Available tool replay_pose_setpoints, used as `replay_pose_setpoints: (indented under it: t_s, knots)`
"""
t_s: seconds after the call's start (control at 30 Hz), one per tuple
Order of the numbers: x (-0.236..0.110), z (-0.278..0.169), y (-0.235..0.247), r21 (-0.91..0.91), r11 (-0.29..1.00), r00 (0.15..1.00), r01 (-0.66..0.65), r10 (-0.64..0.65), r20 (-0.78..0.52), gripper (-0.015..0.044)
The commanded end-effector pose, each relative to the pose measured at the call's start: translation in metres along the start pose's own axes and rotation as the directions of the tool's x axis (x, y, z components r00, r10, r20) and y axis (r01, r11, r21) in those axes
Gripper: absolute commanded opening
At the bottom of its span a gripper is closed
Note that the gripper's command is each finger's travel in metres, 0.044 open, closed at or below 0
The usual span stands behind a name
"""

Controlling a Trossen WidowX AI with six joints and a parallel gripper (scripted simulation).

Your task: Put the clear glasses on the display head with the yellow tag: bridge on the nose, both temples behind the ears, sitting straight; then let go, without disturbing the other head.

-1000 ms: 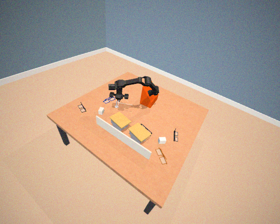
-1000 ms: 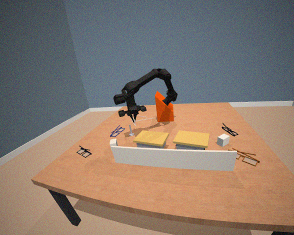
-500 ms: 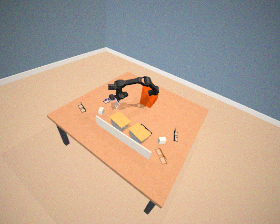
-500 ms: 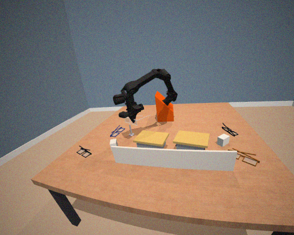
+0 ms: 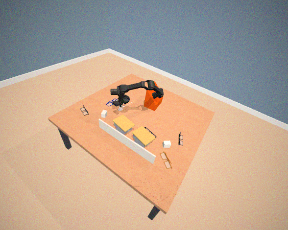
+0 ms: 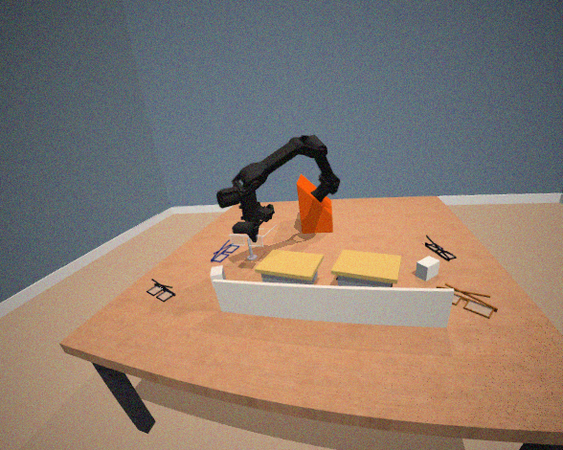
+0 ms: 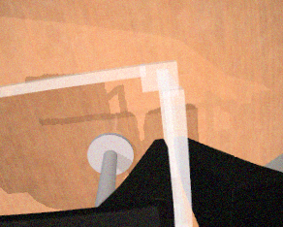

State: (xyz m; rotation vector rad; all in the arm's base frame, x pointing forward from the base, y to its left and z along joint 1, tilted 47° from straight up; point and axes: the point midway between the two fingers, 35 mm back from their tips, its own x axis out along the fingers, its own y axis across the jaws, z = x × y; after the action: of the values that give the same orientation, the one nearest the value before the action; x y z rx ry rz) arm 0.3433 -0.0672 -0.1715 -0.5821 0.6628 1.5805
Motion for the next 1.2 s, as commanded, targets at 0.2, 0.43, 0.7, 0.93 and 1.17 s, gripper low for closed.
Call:
replay_pose_setpoints:
  t_s: [0.2,0.43,0.7,0.93,1.17]
  knots:
    - [0.034,0.002,0.006,-0.099,0.995,1.000,-0.018,0.019,0.014,0.0000]
    - [0.034,0.007,0.002,-0.099,0.995,1.000,-0.018,0.019,0.015,0.0000]
    - [0.034,0.010,-0.001,-0.099,0.995,1.000,-0.017,0.019,0.015,0.0000]
    - [0.034,0.016,-0.006,-0.100,0.995,1.000,-0.017,0.019,0.015,0.0000]
    - [0.034,0.022,-0.011,-0.100,0.995,1.000,-0.017,0.019,0.016,0.0000]
